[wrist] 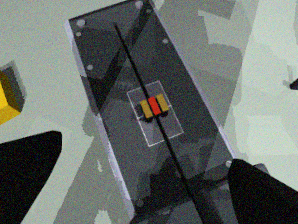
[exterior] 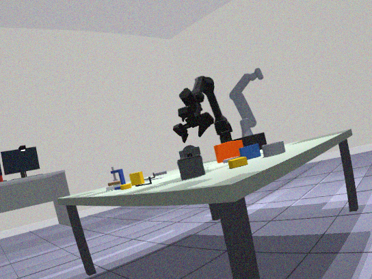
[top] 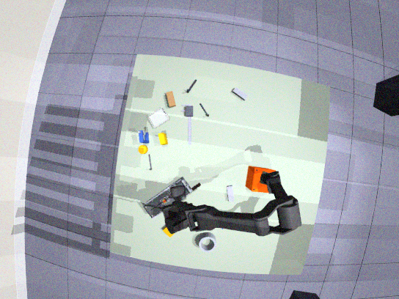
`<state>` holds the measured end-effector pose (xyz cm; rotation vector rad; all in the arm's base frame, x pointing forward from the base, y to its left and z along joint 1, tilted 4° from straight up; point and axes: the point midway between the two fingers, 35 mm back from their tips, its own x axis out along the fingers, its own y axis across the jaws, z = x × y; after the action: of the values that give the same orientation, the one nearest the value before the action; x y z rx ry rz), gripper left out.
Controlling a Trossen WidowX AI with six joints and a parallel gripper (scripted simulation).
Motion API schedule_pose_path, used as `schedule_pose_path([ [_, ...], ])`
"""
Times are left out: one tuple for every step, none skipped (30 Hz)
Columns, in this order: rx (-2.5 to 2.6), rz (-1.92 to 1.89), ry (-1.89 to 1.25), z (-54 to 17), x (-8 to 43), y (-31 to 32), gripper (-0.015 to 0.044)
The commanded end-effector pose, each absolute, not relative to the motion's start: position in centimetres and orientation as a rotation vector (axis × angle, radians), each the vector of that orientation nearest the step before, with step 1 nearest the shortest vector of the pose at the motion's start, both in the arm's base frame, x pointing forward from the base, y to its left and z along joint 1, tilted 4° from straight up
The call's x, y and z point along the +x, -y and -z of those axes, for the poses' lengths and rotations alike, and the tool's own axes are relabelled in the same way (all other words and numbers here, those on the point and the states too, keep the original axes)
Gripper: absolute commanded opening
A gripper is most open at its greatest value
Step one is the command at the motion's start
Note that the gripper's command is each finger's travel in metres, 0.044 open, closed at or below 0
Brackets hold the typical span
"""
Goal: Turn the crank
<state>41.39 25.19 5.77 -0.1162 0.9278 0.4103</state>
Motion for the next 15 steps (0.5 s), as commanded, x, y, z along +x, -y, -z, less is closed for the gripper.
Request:
schedule_pose_path([
  [-0.114,-0.411,-0.92,-7.8,41.6,-25.3,0.044],
  [-0.114,-0.411,-0.92,-8.7,41.6,-25.4,0.044],
  [-0.114,-0.412,-0.92,-9.6,41.6,-25.4,0.044],
  [-0.114,-0.412,-0.92,-10.3,41.6,-25.4,0.044],
  [-0.114,-0.412,-0.92,-10.8,41.6,-25.3,0.044],
  [-0.114,-0.412,-0.92,-10.9,41.6,-25.3,0.044],
  [-0.114,-0.412,-0.92,-10.9,41.6,-25.3,0.044],
  [-0.114,-0.412,-0.92,-10.9,41.6,-25.3,0.044],
  [-0.114,-0.412,-0.92,-10.9,41.6,-25.3,0.044],
  [-0.114,-0.412,-0.92,-10.9,41.6,-25.3,0.044],
  [-0.114,-0.412,-0.92,-10.9,41.6,-25.3,0.044],
  [-0.114,-0.412,-0.92,-10.9,41.6,-25.3,0.044],
  [-0.114,-0.412,-0.92,-10.9,41.6,-25.3,0.044],
  [-0.114,-0.412,-0.92,-10.9,41.6,-25.3,0.044],
  [-0.114,-0.412,-0.92,-10.9,41.6,-25.3,0.044],
])
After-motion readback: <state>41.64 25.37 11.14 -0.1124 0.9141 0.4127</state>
